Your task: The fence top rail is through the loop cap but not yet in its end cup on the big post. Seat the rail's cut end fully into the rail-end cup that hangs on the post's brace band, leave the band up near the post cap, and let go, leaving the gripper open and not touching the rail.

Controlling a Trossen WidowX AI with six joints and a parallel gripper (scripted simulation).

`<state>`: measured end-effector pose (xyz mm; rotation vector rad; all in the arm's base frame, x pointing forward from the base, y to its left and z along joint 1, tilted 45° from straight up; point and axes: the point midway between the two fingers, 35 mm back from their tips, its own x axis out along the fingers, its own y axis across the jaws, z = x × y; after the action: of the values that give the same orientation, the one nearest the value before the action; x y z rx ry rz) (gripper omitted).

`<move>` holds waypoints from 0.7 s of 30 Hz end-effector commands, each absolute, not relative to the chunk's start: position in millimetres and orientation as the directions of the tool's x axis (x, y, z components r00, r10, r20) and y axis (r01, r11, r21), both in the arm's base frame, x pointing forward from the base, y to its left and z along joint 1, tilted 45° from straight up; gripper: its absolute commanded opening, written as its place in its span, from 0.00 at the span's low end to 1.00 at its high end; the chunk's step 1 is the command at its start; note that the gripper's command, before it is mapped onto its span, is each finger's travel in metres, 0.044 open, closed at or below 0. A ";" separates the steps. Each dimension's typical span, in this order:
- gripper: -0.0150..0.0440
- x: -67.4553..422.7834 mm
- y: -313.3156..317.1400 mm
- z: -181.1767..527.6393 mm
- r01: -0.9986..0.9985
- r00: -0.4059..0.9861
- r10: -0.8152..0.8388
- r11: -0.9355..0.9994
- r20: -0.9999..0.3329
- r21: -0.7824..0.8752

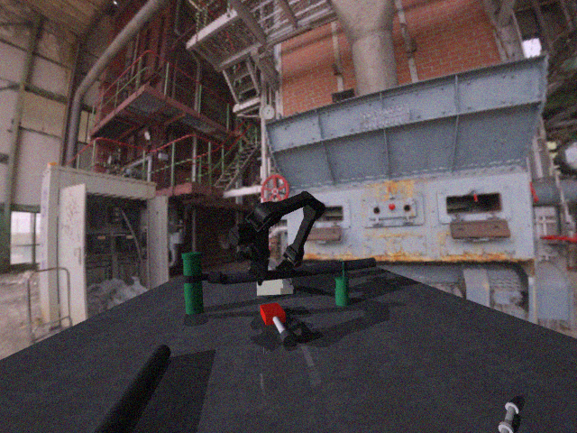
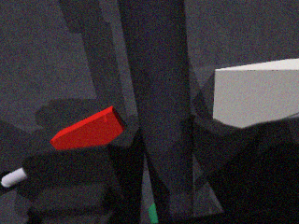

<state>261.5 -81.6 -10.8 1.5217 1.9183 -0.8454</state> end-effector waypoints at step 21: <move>0.25 274.1 -97.2 -7.8 0.980 -0.194 0.622 0.151 -0.759 -0.126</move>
<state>267.2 -85.5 -8.9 1.5134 1.9312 -0.8306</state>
